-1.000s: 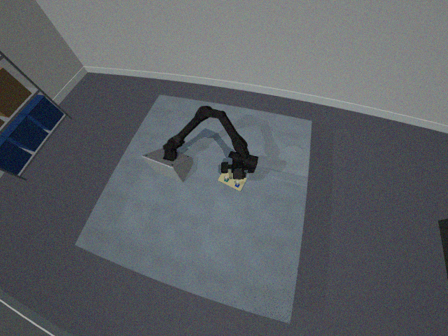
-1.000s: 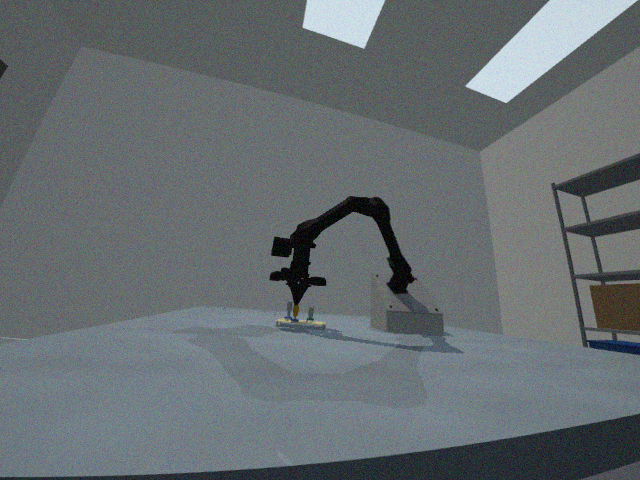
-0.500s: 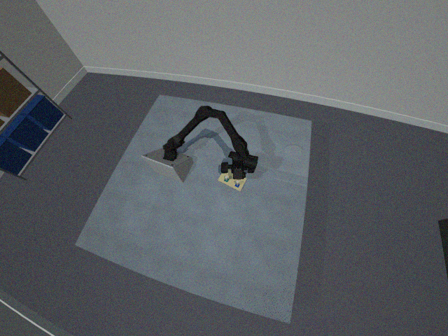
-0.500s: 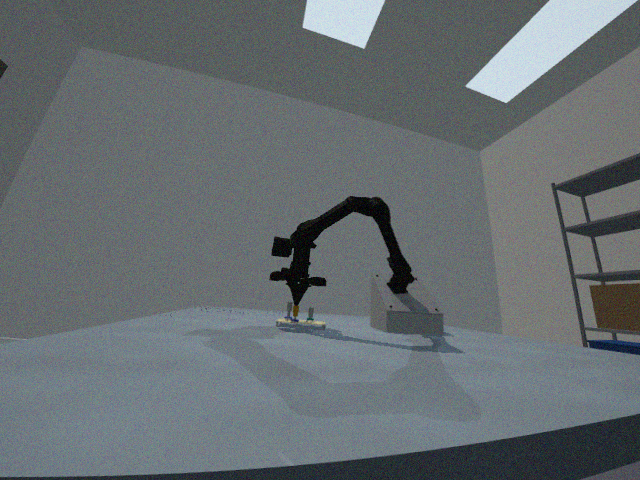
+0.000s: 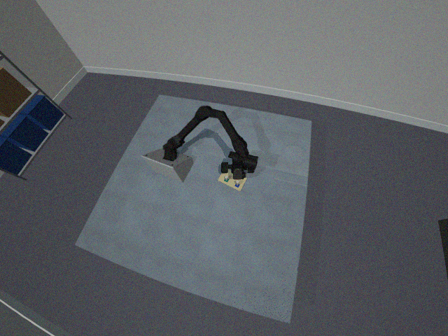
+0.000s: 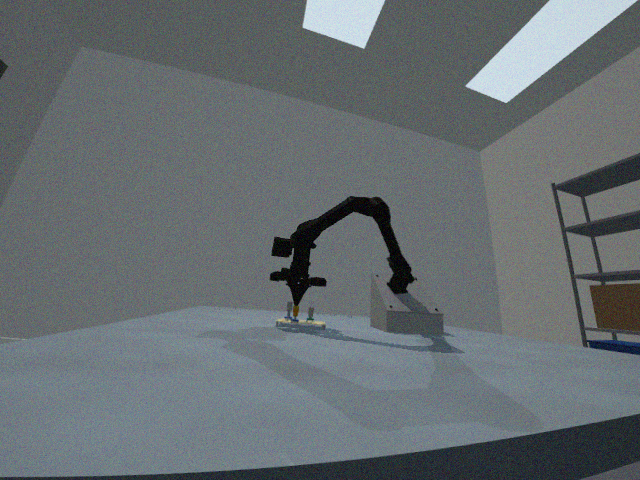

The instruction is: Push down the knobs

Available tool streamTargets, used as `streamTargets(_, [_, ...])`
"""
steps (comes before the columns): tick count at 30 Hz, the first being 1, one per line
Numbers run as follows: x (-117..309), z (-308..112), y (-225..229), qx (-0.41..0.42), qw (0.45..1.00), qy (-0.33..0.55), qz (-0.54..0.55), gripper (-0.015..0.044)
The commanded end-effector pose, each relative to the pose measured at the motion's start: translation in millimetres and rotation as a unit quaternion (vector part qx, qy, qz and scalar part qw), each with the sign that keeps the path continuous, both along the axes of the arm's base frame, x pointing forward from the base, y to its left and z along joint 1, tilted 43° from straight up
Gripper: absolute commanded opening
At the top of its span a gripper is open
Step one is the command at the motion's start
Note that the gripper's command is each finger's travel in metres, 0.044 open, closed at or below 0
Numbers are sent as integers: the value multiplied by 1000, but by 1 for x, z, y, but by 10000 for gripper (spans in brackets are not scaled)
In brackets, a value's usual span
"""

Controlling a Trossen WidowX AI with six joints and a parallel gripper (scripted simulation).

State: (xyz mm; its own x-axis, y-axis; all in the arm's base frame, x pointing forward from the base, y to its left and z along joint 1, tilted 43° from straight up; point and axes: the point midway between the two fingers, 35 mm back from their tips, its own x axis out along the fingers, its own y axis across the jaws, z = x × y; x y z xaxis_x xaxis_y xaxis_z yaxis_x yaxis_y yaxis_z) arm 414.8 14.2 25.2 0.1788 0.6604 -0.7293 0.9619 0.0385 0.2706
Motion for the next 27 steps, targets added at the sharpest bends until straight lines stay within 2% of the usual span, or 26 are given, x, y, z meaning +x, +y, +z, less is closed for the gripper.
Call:
streamTargets(1, [2,-7,9,-2,1000,-1,8,0])
streamTargets(27, [2,-9,10,-2,1000,-1,8,0])
